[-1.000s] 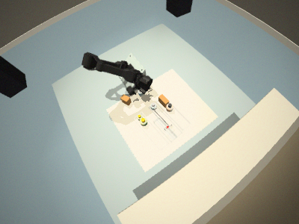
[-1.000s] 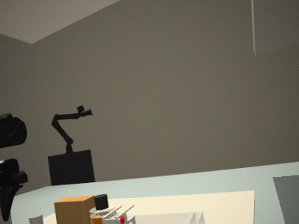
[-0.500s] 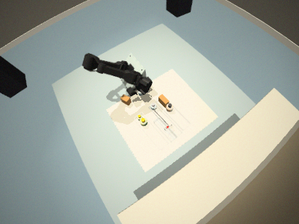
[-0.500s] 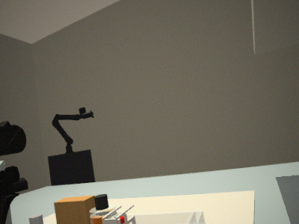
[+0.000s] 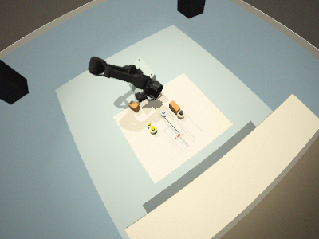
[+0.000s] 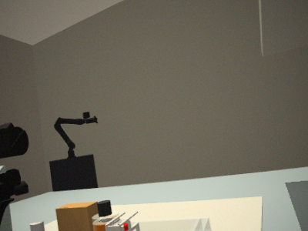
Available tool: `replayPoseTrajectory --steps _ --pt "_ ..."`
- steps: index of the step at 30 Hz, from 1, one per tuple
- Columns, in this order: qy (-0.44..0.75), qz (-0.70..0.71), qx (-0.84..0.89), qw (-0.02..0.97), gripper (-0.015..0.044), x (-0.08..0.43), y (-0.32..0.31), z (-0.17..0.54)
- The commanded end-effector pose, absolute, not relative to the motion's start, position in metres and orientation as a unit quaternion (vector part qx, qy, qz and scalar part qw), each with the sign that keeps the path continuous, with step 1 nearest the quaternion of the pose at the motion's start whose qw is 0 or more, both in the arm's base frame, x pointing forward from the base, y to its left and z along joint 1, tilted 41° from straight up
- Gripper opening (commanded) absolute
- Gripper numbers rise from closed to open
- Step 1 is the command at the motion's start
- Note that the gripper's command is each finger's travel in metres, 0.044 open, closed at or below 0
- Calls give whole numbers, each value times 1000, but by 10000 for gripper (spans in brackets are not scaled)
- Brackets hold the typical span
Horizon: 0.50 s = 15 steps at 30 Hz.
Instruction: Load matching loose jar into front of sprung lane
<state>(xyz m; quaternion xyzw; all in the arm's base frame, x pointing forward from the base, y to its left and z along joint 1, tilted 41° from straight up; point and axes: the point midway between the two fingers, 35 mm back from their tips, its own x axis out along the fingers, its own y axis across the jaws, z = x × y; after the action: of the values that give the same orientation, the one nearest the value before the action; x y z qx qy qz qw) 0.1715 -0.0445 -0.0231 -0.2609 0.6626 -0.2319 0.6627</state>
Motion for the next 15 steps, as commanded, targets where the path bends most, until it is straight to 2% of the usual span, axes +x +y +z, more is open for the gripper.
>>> replayPoseTrajectory --steps 1,15 --pt "660 -229 -255 669 0 175 -30 -12" --pt "660 -230 -255 668 0 164 16 40"
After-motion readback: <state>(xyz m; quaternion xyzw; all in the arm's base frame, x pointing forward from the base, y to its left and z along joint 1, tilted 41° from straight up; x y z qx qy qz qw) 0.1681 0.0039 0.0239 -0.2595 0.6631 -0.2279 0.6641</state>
